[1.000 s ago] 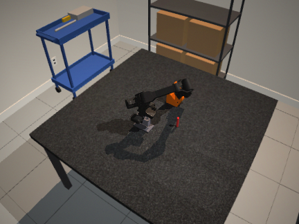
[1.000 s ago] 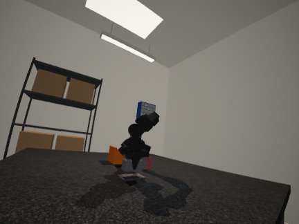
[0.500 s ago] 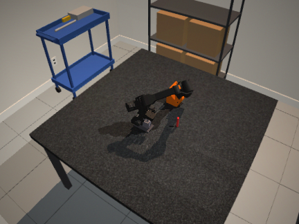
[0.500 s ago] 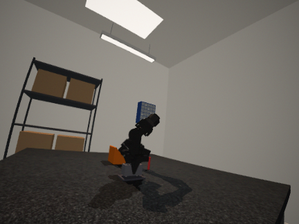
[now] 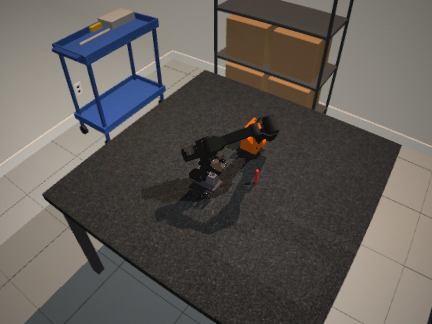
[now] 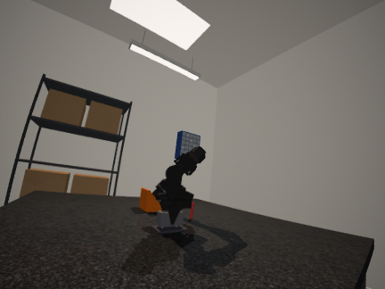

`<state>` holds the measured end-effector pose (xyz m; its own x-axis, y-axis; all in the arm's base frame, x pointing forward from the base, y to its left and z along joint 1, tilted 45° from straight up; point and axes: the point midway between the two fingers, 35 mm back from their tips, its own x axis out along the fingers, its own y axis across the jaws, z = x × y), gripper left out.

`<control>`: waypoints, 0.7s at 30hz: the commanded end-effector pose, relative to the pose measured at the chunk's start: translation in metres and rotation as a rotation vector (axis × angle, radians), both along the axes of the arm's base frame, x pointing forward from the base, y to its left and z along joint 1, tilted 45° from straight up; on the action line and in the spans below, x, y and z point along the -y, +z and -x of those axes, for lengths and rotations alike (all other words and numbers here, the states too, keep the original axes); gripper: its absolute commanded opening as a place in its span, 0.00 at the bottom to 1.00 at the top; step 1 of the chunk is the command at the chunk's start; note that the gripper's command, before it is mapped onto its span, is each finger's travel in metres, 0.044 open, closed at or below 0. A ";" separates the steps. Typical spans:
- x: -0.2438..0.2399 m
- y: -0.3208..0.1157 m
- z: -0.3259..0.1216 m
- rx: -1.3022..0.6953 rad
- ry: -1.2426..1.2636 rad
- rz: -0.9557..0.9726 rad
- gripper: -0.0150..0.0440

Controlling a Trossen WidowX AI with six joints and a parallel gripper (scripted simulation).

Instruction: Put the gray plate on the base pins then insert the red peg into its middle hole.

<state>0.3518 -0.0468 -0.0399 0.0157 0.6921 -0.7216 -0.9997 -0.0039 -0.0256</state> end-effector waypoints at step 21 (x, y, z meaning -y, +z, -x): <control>0.081 0.082 0.002 -0.006 -0.005 0.000 1.00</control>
